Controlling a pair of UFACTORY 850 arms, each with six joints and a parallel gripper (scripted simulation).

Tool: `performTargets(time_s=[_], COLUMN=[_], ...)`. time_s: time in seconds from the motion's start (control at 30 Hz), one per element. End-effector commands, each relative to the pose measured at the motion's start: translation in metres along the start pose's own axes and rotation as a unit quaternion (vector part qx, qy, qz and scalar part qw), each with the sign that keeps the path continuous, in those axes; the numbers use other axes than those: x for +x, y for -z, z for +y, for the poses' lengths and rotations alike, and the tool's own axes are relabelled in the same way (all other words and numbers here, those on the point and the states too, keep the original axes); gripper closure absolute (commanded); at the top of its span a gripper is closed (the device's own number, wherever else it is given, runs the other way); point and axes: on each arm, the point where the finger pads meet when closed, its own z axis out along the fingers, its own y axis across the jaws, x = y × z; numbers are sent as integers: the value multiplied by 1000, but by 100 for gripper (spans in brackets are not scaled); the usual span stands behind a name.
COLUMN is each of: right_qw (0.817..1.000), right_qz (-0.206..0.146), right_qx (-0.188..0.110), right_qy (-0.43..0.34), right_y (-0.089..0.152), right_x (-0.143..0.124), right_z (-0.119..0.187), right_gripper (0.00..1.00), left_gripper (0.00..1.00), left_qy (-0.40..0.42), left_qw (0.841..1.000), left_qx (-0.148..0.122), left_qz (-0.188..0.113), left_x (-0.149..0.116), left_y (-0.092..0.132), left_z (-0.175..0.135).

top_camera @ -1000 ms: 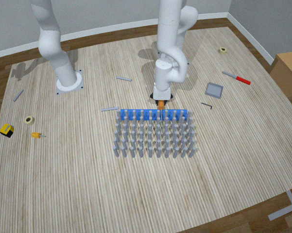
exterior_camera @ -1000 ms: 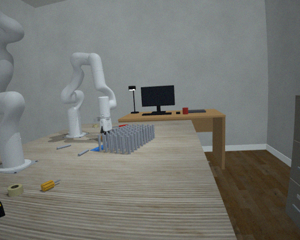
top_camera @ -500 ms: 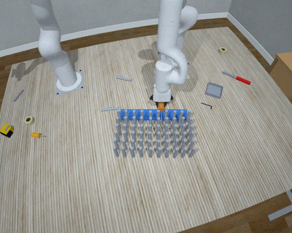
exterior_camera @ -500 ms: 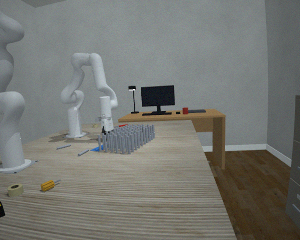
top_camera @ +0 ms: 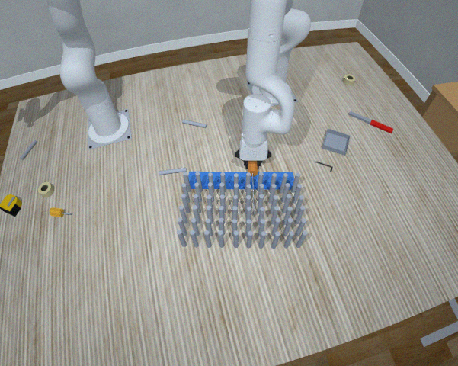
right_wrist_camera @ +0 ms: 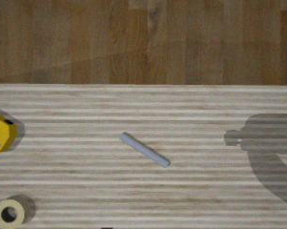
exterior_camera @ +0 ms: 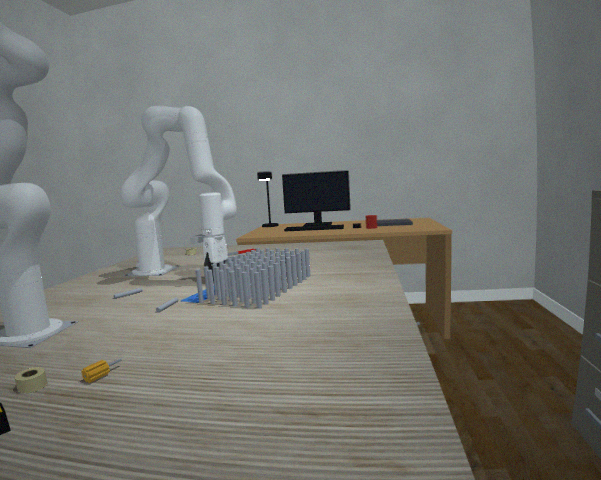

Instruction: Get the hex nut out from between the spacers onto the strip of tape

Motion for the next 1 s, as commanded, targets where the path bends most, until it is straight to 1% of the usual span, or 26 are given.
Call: performTargets(time_s=[0.0,0.17,0.97], right_qw=[1000,1000,1000], right_qz=[1,1,1], right_qx=[0,0,0], right_qy=[0,0,0], right_y=[1,1,1], right_x=[0,0,0], right_z=[0,0,0], right_gripper=[0,0,0], left_gripper=[100,100,100], left_qy=[0,0,0], left_qw=[1000,1000,1000], left_qx=[0,0,0], left_qz=[-1,-1,-1], left_x=[-8,-15,-17], left_y=[1,1,1], left_z=[-4,-9,-10])
